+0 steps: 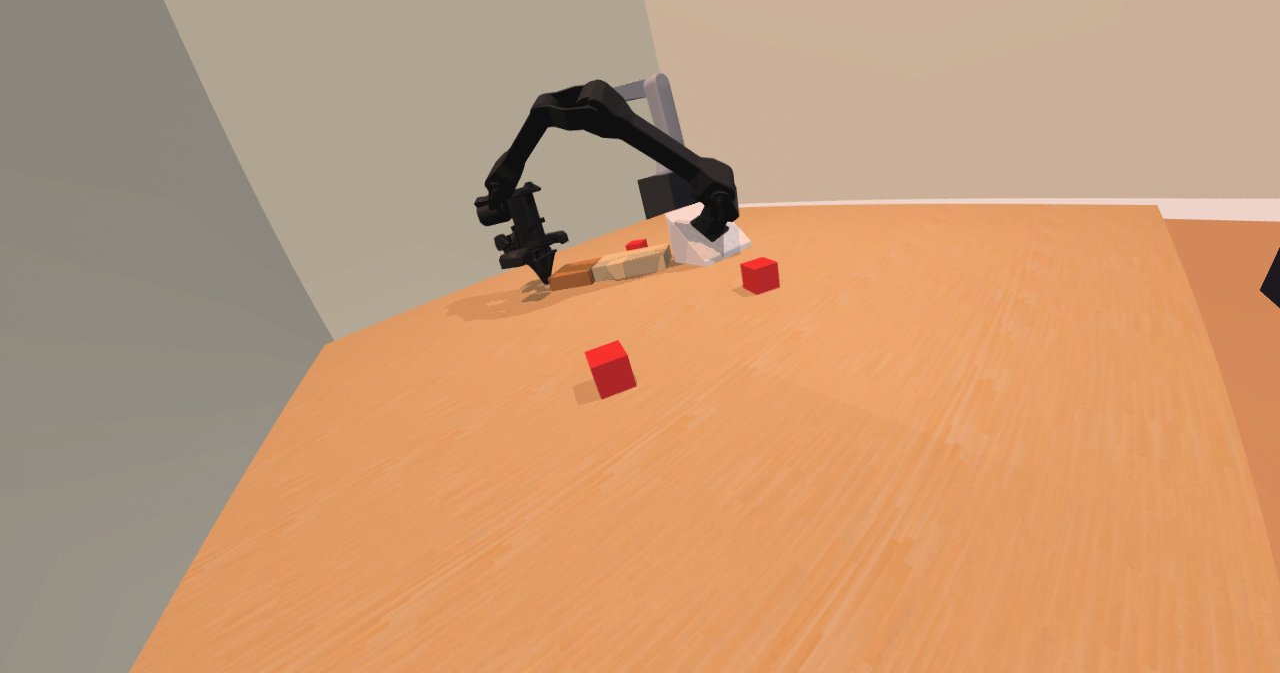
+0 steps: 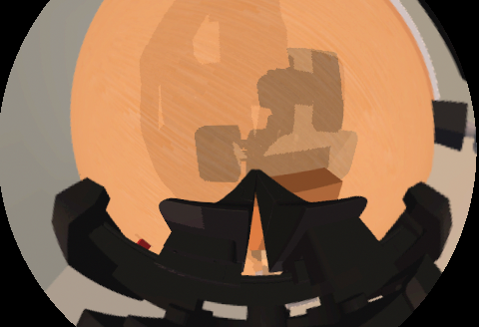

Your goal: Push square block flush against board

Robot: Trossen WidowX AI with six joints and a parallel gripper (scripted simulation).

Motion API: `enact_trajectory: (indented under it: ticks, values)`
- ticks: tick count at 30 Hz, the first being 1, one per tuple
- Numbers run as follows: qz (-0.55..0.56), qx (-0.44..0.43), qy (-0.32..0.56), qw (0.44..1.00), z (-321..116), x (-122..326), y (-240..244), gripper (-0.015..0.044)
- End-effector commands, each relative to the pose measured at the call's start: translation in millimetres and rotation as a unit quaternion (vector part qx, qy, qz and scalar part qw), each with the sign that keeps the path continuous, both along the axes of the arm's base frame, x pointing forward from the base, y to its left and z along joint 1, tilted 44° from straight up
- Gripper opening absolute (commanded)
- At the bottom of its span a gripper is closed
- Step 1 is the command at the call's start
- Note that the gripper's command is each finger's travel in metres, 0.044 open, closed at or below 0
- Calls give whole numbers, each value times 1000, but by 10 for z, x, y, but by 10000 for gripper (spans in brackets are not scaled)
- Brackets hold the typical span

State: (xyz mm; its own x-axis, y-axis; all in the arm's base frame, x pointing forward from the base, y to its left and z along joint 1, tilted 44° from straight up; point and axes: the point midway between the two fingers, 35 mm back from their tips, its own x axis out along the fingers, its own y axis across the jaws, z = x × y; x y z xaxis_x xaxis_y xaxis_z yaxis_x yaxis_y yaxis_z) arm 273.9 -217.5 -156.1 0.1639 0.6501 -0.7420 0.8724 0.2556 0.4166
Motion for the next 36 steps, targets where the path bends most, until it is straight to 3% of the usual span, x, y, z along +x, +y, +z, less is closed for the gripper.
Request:
enact_trajectory:
  ticks: [1, 30, 36]
  values:
    - [0, 7, 5, 1000, -36, 2, 29, 0]
    - [0, 6, 4, 1000, -294, 231, -295, 0]
    - [0, 5, 5, 1000, 120, 135, -614, 0]
